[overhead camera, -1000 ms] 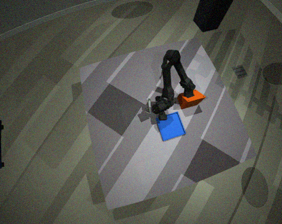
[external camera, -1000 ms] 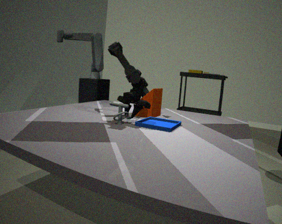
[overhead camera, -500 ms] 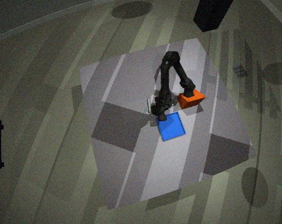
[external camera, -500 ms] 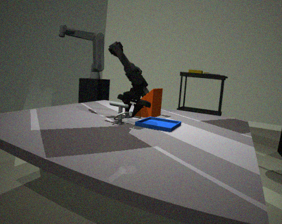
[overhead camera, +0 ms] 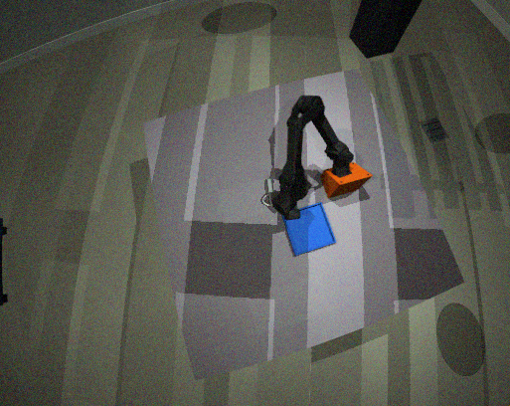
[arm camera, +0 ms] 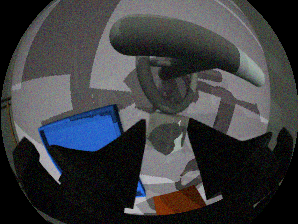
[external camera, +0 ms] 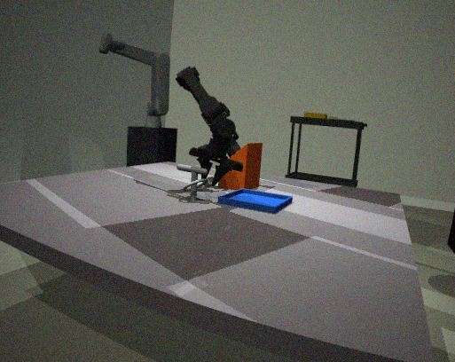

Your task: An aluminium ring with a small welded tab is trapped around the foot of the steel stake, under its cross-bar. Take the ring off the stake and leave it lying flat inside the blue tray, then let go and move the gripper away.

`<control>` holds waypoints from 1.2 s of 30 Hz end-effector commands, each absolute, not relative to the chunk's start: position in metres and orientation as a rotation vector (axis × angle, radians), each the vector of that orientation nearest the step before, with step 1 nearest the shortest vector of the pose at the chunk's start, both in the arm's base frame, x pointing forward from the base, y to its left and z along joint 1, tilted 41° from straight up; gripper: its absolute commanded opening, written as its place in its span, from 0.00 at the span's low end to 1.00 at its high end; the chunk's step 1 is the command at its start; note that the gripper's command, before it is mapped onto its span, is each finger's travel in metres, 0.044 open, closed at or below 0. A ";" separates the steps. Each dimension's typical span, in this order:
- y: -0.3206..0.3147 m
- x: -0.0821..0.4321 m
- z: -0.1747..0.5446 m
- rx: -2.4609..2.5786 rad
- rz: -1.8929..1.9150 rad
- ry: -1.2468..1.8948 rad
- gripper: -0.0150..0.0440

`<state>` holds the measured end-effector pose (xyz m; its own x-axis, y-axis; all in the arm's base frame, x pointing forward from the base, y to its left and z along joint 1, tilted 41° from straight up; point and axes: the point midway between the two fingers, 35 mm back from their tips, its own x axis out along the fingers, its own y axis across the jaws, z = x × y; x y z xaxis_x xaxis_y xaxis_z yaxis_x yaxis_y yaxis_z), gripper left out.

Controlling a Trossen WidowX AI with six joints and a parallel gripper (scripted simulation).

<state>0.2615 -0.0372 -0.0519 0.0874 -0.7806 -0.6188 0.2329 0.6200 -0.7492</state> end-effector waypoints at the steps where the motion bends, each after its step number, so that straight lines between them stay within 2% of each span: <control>1: -0.035 0.265 -0.049 -0.547 -0.831 1.277 0.25; 36: -0.009 0.271 -0.048 -0.668 -0.938 1.263 0.25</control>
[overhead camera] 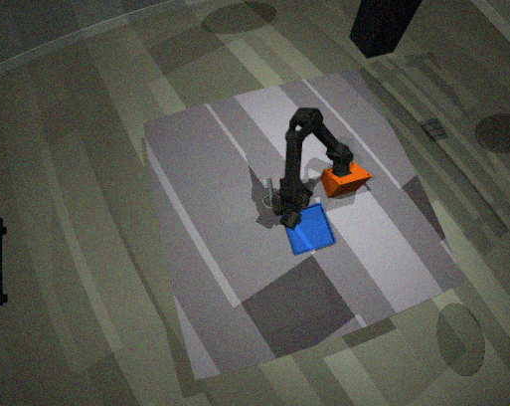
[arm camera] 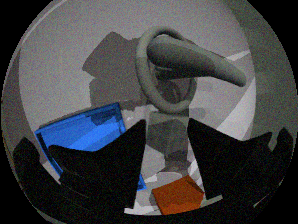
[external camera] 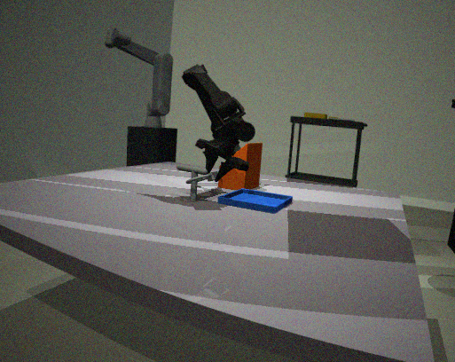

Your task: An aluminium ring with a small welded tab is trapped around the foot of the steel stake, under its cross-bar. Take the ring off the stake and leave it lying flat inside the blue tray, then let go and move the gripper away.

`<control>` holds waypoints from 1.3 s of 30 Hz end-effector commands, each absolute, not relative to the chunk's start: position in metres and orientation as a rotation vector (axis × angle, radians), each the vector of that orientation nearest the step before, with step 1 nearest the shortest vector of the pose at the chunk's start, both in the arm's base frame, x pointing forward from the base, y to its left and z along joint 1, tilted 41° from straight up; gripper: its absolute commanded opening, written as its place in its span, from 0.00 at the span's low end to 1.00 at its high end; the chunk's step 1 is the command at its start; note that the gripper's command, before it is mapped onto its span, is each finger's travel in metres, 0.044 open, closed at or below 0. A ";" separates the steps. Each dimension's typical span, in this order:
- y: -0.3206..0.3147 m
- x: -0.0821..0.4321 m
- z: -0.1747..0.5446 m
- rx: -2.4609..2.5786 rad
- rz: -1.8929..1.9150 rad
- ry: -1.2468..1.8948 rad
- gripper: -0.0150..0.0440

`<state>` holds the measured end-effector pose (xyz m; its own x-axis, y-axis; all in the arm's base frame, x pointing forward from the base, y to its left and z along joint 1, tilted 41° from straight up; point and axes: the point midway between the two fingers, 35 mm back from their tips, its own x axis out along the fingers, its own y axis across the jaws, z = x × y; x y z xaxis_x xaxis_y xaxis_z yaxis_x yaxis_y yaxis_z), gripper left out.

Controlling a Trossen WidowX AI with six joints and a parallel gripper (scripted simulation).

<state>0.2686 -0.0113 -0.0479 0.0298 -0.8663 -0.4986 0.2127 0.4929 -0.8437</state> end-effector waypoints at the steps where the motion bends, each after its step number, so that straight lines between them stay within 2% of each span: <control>1: -0.008 0.272 -0.048 -0.671 -0.941 1.263 0.25; 39: 0.002 0.272 -0.031 -0.650 -0.923 1.266 0.25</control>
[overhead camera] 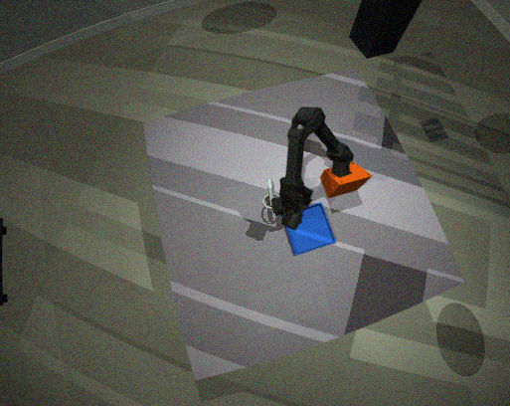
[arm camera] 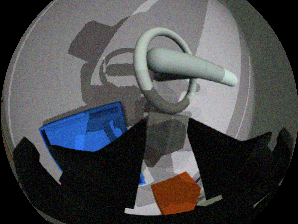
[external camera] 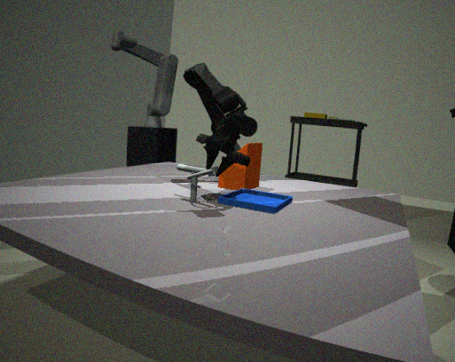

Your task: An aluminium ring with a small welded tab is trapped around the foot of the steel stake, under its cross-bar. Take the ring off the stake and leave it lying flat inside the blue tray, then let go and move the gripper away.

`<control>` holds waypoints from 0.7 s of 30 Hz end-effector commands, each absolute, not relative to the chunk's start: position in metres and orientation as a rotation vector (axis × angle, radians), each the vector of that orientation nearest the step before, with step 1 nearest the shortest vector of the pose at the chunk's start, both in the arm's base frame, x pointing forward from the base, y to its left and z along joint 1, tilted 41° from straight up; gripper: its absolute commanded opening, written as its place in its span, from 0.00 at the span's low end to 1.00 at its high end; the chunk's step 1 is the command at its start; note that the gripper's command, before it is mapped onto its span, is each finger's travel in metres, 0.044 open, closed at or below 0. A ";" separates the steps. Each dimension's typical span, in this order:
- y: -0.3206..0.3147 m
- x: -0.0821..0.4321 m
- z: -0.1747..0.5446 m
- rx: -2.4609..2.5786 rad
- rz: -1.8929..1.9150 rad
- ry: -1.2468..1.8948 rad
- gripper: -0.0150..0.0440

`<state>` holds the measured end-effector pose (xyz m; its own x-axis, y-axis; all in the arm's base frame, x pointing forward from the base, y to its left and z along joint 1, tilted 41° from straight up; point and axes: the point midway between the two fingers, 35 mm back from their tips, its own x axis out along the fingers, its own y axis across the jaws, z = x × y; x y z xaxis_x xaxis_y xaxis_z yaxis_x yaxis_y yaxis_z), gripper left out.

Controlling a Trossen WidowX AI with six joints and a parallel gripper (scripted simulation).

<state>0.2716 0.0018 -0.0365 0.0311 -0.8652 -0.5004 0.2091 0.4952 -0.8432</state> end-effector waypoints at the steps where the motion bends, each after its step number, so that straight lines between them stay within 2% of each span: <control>1: 0.002 0.272 -0.031 -0.650 -0.923 1.266 0.25; 21: -0.005 0.269 -0.021 -0.582 -0.864 1.273 0.25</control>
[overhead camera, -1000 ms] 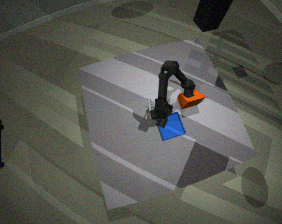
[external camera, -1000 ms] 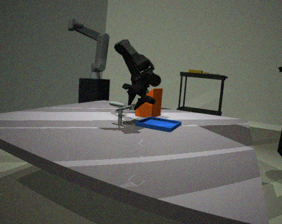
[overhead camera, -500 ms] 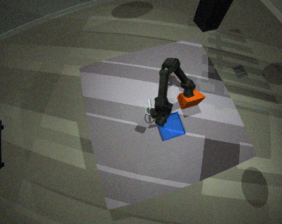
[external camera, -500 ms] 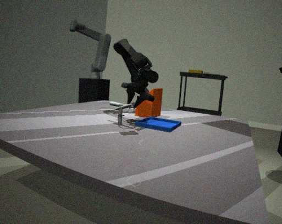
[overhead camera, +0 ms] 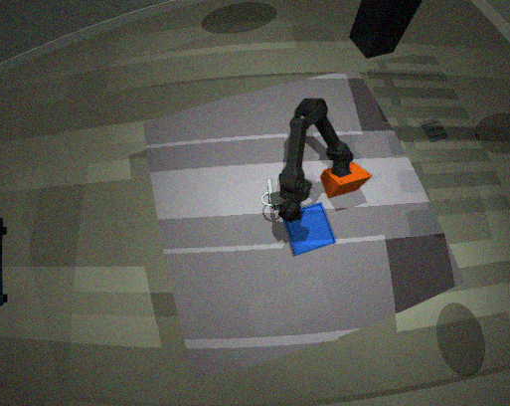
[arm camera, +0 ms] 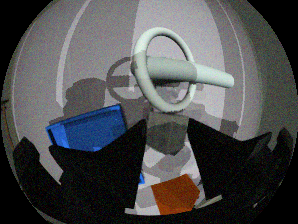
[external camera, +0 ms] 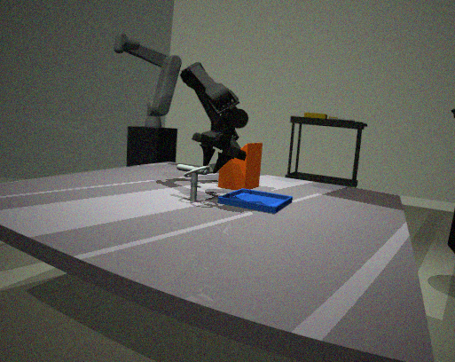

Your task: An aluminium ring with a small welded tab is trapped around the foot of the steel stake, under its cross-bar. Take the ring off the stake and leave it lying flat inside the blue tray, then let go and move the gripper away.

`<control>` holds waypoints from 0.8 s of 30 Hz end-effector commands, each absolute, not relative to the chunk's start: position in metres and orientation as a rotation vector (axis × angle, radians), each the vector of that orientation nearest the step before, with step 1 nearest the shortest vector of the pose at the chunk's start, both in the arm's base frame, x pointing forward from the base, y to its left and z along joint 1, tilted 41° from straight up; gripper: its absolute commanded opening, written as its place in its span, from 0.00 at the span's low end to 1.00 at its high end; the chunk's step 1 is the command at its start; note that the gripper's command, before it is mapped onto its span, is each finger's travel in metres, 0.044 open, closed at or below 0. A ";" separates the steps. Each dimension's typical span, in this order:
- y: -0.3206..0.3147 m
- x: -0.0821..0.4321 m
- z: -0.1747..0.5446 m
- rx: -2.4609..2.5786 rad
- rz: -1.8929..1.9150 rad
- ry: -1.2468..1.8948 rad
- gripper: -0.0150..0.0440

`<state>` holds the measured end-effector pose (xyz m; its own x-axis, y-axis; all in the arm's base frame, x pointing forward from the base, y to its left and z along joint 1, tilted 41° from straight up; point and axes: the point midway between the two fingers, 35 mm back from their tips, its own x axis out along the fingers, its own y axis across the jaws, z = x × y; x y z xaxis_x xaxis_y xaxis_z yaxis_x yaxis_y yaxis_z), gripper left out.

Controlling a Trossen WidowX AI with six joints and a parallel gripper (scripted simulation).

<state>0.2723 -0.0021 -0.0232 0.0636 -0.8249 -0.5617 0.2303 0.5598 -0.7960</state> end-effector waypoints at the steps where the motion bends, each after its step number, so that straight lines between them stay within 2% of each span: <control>1: -0.006 0.269 -0.020 -0.575 -0.858 1.274 0.25; 24: -0.017 0.265 -0.015 -0.509 -0.800 1.279 0.25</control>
<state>0.2686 -0.0150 -0.0146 0.0887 -0.7683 -0.6340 0.2436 0.6339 -0.7341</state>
